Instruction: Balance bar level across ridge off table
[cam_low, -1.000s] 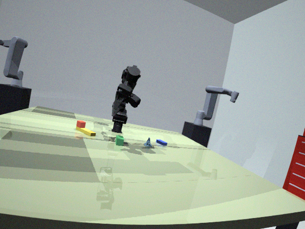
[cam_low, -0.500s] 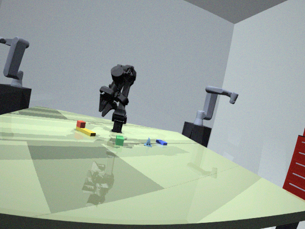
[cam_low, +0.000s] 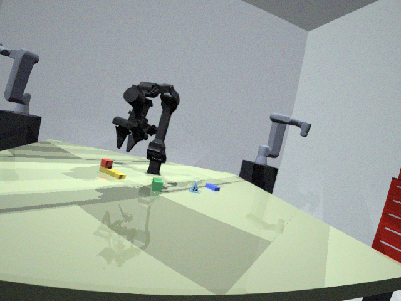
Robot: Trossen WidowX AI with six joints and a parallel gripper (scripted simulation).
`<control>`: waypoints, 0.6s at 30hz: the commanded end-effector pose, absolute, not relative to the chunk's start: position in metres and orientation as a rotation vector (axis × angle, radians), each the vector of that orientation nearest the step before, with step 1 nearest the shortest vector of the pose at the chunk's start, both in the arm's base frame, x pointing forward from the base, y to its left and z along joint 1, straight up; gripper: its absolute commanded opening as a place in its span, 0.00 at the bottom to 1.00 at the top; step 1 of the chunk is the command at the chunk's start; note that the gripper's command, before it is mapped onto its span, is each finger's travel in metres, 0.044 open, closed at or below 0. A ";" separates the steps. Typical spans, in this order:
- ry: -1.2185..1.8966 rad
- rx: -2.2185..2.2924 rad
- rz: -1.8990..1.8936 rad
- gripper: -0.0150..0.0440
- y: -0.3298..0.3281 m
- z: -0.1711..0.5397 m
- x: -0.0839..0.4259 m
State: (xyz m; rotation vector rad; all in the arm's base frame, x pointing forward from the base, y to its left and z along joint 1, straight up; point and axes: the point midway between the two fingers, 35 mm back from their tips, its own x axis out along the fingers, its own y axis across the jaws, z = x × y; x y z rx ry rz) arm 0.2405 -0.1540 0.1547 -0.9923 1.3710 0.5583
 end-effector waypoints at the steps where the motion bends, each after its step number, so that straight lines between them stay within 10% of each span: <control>1: 1.404 -0.898 0.554 0.79 -0.162 0.153 0.228; 18: 1.485 -0.578 0.537 0.79 -0.180 0.150 0.182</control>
